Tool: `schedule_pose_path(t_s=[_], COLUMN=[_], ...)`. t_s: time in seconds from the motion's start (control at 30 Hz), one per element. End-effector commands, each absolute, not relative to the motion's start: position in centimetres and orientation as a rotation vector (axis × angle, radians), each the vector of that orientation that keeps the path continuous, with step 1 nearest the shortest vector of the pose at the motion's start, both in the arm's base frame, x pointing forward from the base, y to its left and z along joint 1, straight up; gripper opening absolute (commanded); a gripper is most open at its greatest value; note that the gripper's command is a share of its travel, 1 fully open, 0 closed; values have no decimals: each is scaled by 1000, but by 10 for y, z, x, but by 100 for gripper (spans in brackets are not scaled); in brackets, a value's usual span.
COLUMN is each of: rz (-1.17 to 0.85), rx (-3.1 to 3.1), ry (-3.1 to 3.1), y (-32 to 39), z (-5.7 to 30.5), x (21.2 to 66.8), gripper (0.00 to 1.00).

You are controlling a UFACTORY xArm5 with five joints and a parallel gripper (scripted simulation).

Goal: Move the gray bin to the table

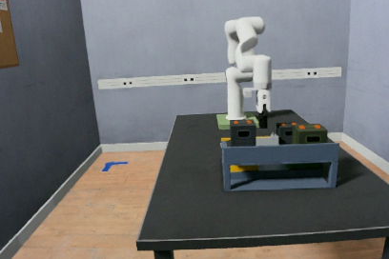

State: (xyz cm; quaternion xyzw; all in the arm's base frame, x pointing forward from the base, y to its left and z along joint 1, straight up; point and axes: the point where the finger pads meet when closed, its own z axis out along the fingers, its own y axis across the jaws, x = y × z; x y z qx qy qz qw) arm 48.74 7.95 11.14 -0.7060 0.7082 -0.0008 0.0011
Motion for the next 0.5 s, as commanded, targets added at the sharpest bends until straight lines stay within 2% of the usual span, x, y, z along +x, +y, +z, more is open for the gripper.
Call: schedule_pose_path(t_s=[0.0, 0.47], rz=[-11, -11], rx=[-2215, -2215], ry=[2222, 2222], y=[80, 82], z=[116, 126], x=[496, 525], gripper=[34, 34])
